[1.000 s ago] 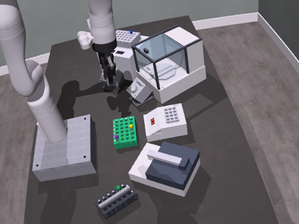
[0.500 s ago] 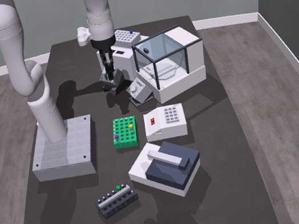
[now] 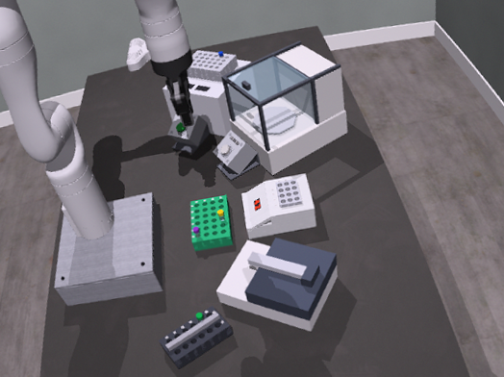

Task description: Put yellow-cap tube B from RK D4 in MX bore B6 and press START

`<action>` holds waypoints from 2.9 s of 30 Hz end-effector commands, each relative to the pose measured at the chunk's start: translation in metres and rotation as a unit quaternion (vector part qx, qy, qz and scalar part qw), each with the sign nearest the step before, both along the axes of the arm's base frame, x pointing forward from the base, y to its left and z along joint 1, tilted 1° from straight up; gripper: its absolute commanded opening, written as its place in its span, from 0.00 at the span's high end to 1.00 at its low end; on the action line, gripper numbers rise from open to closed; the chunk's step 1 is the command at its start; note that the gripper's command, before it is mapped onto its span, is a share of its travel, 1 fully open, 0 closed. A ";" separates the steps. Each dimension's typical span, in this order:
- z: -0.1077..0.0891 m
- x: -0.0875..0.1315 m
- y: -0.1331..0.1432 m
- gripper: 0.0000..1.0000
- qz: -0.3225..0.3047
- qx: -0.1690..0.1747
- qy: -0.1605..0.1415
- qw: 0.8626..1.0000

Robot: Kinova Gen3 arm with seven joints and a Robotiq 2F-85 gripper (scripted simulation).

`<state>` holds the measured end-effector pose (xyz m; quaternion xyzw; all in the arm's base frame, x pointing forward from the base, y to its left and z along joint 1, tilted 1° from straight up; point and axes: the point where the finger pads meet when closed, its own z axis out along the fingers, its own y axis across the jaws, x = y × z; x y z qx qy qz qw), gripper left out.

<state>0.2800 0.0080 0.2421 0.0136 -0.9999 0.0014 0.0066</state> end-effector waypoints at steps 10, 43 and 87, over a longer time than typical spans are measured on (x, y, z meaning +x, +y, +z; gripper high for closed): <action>-0.006 0.000 0.000 0.58 -0.005 -0.001 0.039 0.999; -0.103 -0.001 -0.005 0.58 -0.014 -0.002 0.104 0.995; -0.194 0.014 -0.018 0.58 -0.014 -0.002 0.104 0.995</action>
